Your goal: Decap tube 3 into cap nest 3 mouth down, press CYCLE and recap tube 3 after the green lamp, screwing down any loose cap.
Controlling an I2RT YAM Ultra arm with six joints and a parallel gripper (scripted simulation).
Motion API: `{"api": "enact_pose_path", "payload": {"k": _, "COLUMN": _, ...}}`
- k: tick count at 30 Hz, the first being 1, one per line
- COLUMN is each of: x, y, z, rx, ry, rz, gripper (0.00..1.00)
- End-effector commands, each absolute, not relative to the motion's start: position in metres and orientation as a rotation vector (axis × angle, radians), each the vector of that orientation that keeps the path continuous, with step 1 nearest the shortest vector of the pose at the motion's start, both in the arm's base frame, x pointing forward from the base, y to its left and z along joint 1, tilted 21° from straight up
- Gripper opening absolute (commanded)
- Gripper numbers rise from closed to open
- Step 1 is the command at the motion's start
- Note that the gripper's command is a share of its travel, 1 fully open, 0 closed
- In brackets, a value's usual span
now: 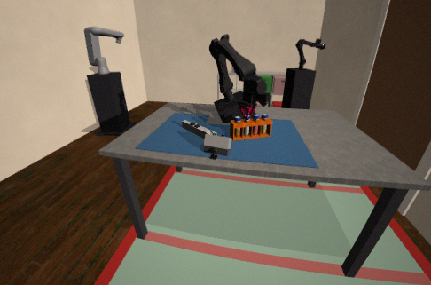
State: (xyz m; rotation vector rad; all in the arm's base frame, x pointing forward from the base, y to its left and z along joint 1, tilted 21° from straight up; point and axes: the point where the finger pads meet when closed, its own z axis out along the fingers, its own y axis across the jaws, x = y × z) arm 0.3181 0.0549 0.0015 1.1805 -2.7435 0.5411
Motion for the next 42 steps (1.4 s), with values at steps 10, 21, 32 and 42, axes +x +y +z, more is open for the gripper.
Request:
{"api": "enact_pose_path", "payload": {"k": 10, "x": 0.3209, "y": 0.0572, "z": 0.0045, "rx": 1.926, "ry": -2.176, "rz": 0.458, "gripper": 0.0}}
{"api": "enact_pose_path", "payload": {"k": 21, "x": 0.3208, "y": 0.0572, "z": 0.0046, "rx": 2.32, "ry": -1.661, "rz": 0.374, "gripper": 0.0}}
{"api": "enact_pose_path", "payload": {"k": 32, "x": 0.3208, "y": 0.0572, "z": 0.0046, "rx": 2.367, "ry": -1.58, "rz": 0.36, "gripper": 0.49}}
{"api": "enact_pose_path", "payload": {"k": 42, "x": 0.3208, "y": 0.0573, "z": 0.0046, "rx": 2.367, "ry": -1.58, "rz": 0.36, "gripper": 0.49}}
